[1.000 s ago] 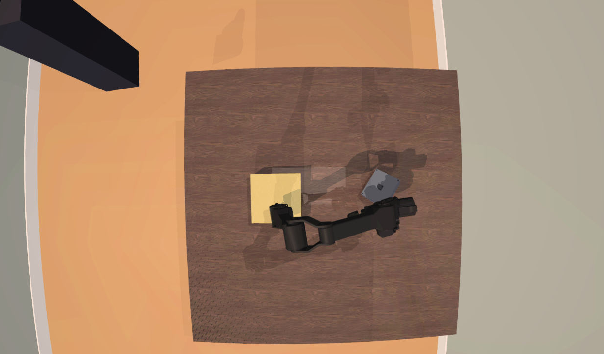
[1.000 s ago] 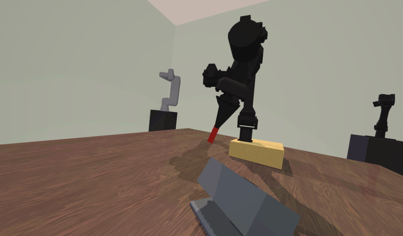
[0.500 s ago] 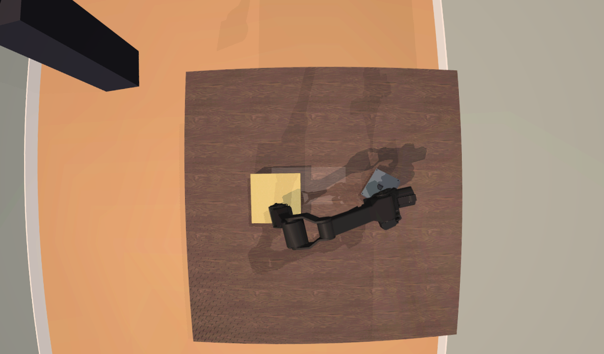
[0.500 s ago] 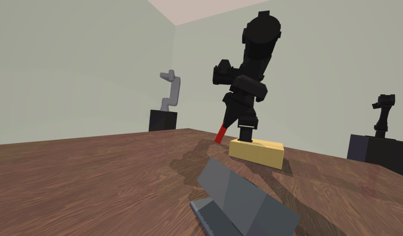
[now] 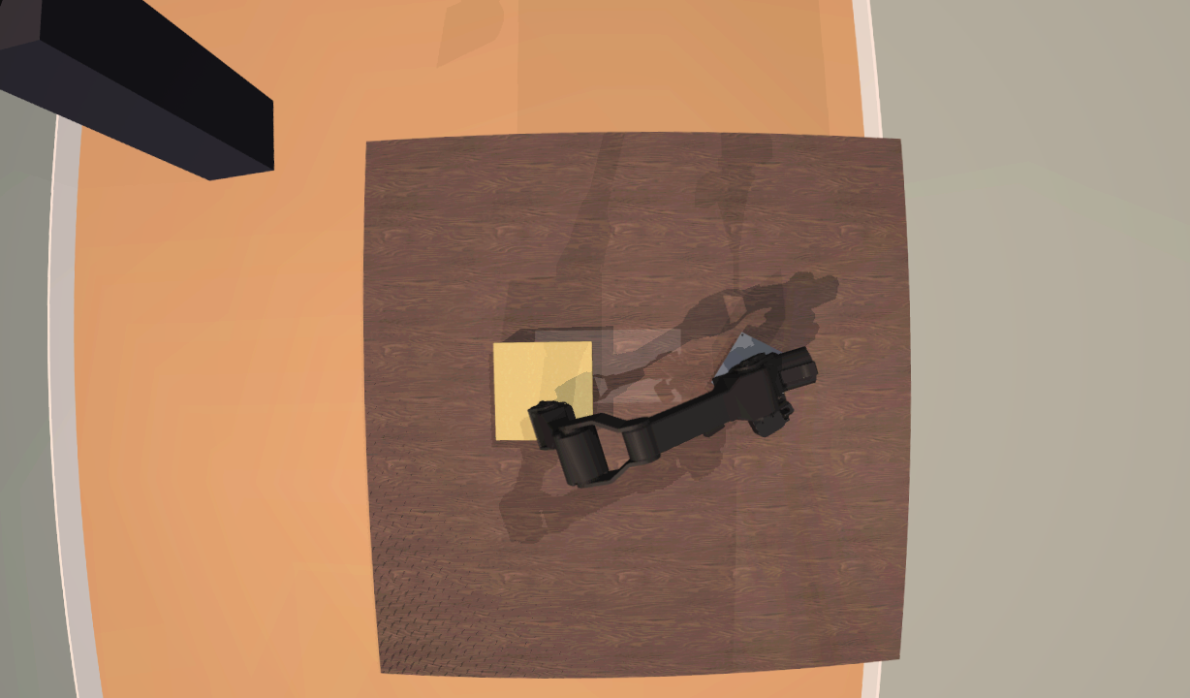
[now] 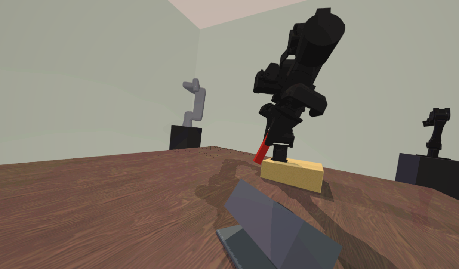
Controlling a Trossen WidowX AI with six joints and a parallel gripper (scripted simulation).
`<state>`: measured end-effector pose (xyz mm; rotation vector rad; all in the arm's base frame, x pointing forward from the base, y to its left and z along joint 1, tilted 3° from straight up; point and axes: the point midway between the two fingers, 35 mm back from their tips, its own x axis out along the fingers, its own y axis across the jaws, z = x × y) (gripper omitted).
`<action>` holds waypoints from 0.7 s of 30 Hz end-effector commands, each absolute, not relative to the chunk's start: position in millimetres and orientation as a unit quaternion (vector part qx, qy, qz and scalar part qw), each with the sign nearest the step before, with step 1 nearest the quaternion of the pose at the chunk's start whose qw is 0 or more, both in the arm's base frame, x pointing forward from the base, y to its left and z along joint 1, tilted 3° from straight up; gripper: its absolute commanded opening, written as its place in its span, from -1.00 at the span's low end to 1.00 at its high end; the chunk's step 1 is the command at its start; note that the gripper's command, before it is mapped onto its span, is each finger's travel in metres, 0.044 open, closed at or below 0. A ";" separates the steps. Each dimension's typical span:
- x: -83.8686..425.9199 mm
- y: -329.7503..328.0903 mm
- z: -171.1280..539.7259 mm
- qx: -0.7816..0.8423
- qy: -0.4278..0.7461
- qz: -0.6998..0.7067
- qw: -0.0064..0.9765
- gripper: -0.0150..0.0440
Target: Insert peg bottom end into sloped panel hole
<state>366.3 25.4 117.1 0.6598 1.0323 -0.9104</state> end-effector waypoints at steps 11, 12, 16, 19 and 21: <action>369.2 47.3 120.8 0.261 0.470 -0.382 0.751 -0.49; 369.2 49.0 121.1 0.259 0.471 -0.380 0.753 -0.49; 369.5 55.5 122.0 0.249 0.471 -0.371 0.761 -0.49; 369.7 60.4 122.7 0.241 0.472 -0.364 0.766 -0.49; 369.7 63.7 123.2 0.236 0.472 -0.360 0.769 -0.49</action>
